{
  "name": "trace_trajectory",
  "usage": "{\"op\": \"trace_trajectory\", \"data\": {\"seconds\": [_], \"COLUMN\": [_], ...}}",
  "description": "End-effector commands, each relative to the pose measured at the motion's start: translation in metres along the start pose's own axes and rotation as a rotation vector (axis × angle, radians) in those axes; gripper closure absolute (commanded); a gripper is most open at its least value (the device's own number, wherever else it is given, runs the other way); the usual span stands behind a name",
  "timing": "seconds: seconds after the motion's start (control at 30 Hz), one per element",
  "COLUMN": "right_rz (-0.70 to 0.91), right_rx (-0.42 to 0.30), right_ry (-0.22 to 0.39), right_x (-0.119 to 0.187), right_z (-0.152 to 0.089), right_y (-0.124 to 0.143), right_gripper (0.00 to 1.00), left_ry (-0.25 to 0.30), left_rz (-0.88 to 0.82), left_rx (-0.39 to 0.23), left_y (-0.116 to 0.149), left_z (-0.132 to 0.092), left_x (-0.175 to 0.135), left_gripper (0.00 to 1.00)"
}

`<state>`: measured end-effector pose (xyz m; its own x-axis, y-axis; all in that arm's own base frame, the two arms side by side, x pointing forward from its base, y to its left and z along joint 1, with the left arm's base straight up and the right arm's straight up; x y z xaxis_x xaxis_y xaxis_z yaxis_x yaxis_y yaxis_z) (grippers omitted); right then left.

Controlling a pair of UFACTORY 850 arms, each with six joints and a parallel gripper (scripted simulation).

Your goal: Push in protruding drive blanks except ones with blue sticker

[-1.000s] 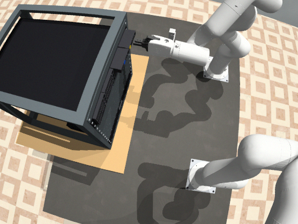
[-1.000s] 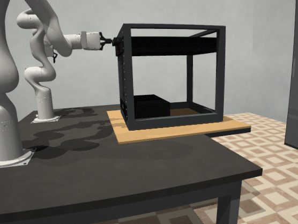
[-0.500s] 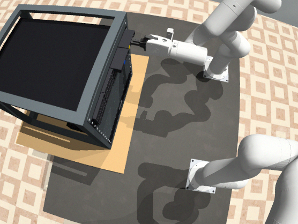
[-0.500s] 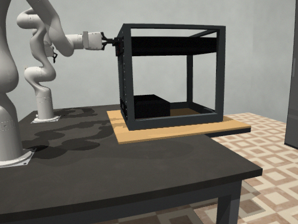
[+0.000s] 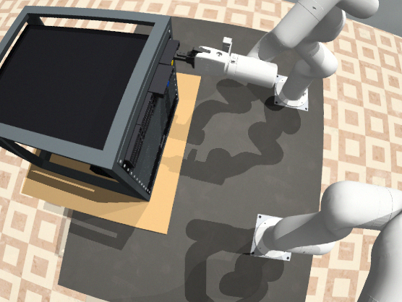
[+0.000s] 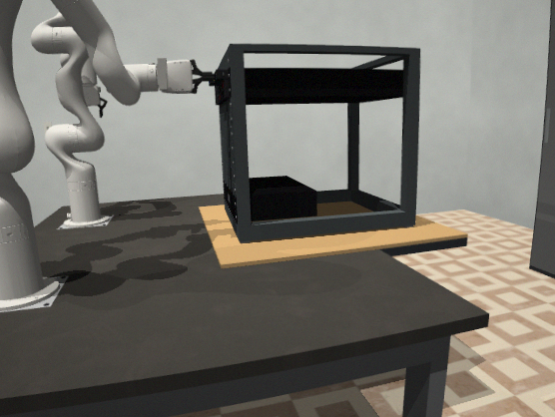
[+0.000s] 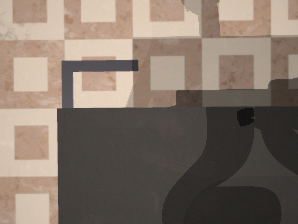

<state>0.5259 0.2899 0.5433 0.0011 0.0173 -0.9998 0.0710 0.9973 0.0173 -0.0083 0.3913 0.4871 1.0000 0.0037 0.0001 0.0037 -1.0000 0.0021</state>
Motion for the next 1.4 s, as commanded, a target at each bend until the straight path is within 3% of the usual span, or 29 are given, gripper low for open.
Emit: {"op": "trace_trajectory", "data": {"seconds": [0.0,1.37], "right_rz": [0.001,0.001], "right_rx": [0.000,0.000], "right_ry": [-0.002,-0.002], "right_x": [-0.001,-0.001], "right_z": [0.003,0.016], "right_y": [0.000,0.000], "right_gripper": [1.00,1.00], "left_ry": [0.000,0.000], "left_rz": [0.000,0.000], "left_rx": [0.002,0.002], "left_y": [0.000,0.000], "left_z": [-0.001,-0.001], "left_x": [0.000,0.000], "left_gripper": [0.00,0.00]}}
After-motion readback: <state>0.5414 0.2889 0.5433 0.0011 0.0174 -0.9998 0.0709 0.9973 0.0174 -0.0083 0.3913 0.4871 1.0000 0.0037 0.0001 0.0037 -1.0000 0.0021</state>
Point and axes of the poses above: on each arm, the point where the finger pads meet when closed, its own z axis out along the fingers, its own x axis across the jaws, y = z × x, the point moved 2 cm from there along -z, back along the fingers, and after that the axes turned 1 degree about z, right-handed, at the moved point
